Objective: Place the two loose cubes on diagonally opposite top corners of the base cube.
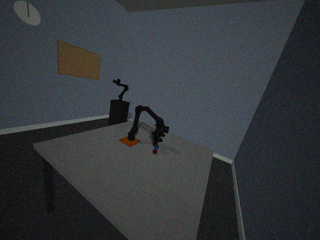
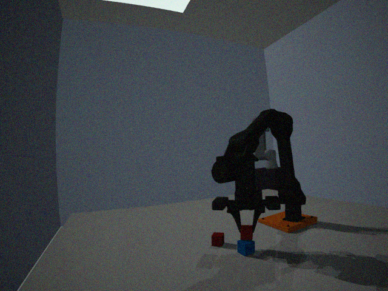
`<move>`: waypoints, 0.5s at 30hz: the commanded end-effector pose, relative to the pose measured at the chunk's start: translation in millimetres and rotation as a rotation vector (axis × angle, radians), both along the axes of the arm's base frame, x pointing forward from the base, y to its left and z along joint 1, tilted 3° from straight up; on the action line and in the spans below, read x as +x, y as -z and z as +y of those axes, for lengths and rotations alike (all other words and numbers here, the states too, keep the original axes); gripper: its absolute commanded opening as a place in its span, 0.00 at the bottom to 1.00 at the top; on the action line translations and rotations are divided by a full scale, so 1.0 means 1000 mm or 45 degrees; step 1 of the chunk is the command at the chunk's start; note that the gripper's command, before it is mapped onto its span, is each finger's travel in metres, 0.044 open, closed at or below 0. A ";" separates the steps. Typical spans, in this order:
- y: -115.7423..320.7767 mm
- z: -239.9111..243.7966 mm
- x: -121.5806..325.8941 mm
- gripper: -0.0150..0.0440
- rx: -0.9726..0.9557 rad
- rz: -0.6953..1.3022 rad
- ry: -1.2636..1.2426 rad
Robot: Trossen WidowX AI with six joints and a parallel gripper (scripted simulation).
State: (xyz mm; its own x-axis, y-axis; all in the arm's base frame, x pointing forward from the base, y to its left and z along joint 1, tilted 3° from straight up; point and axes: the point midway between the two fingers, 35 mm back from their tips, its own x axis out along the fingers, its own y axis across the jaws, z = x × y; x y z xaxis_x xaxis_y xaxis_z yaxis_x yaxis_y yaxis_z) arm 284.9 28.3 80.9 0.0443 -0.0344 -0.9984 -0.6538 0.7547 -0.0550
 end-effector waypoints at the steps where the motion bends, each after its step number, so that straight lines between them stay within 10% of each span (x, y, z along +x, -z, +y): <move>1: 0.000 -0.001 0.000 0.43 -0.005 -0.002 0.003; 5: 0.000 -0.001 0.000 0.60 -0.005 -0.002 0.003; 15: -0.011 0.000 0.000 0.60 0.001 0.000 0.000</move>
